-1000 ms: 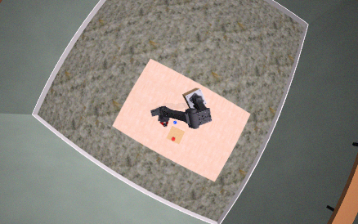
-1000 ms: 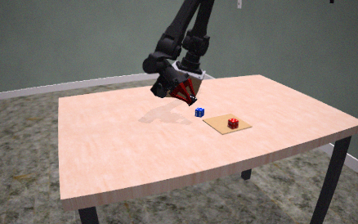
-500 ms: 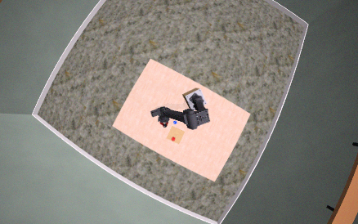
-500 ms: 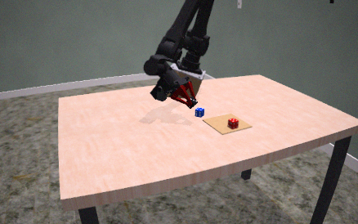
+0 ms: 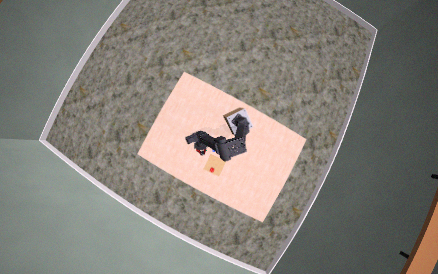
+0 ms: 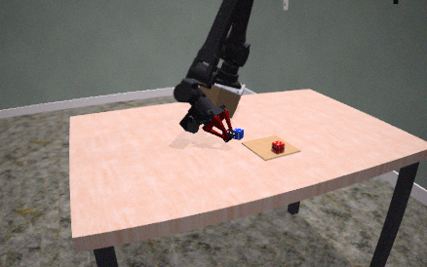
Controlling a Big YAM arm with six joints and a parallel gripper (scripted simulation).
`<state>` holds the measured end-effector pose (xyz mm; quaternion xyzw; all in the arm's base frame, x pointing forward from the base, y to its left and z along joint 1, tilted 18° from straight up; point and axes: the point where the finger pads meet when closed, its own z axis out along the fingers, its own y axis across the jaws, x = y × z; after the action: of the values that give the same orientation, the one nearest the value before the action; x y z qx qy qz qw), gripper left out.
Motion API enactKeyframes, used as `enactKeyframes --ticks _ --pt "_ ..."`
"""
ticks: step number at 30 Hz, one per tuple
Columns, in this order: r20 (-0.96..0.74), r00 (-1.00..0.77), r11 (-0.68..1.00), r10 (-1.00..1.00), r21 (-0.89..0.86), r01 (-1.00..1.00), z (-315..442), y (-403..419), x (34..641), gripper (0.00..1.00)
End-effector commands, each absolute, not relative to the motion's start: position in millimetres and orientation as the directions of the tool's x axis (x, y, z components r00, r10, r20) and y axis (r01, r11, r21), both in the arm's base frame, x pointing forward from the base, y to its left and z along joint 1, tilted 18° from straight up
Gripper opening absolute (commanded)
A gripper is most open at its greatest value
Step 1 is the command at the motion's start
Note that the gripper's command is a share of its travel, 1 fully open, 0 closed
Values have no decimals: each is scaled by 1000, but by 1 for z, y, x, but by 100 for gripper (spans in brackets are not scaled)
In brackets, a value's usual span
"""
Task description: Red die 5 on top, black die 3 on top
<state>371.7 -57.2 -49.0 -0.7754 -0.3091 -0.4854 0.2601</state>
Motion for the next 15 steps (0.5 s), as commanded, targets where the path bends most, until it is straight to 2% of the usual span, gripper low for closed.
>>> enactKeyframes --ticks 1,15 --pt "913 343 -674 221 -112 730 -58 -50 374 25" --pt "917 324 -675 231 -89 732 -58 -52 381 25"
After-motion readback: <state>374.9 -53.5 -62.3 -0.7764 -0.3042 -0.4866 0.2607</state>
